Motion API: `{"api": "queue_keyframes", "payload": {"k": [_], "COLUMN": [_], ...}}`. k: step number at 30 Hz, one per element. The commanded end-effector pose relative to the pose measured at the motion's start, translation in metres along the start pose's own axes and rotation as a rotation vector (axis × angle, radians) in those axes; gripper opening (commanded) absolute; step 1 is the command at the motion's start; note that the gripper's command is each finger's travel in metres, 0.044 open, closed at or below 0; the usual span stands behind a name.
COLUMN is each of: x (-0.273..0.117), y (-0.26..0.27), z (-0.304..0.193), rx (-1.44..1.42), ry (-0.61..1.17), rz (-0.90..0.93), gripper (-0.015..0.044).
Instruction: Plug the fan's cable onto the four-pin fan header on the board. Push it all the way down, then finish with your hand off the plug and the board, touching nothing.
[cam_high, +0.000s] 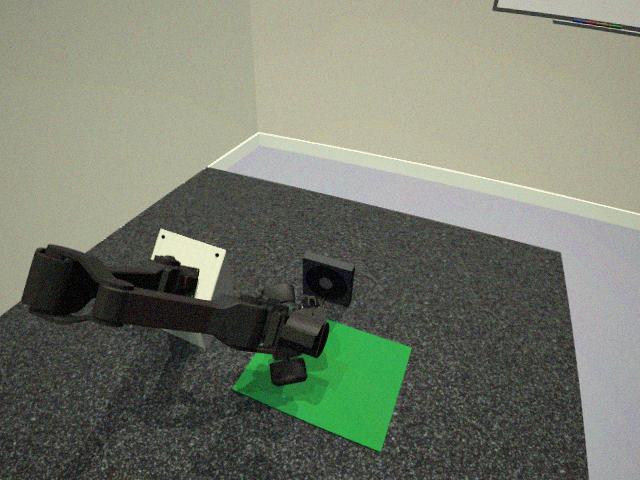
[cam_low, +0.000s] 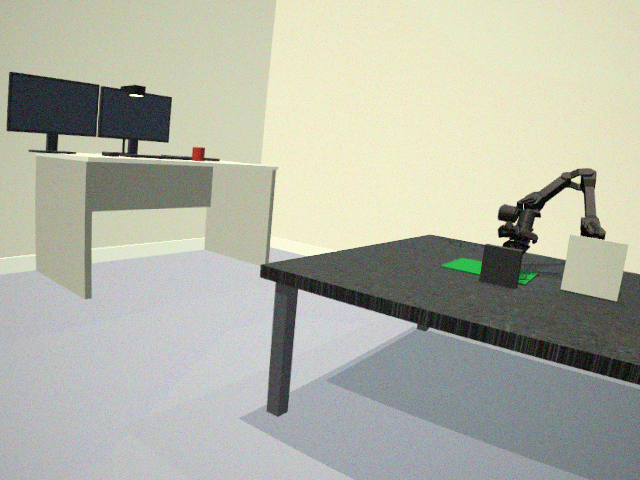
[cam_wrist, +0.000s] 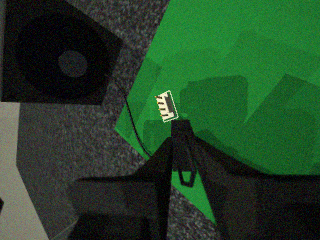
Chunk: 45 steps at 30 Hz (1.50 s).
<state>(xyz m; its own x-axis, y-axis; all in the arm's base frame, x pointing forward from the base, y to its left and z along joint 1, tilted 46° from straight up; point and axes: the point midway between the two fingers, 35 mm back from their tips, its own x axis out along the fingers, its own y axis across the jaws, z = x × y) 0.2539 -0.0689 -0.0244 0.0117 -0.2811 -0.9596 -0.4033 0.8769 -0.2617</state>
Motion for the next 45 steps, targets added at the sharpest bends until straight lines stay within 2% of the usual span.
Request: {"api": "queue_keyframes", "payload": {"k": [1,23,45], "x": [0.0031,0.0104,0.005], "y": [0.0019,-0.0007,-0.0076], "z": [-0.0017,-0.0015,-0.003], "rx": [-0.005,-0.03,-0.087], "ry": [-0.045,-0.299,-0.569], "rz": [0.03,0.105,0.079], "gripper": [0.0,0.0,0.0]}}
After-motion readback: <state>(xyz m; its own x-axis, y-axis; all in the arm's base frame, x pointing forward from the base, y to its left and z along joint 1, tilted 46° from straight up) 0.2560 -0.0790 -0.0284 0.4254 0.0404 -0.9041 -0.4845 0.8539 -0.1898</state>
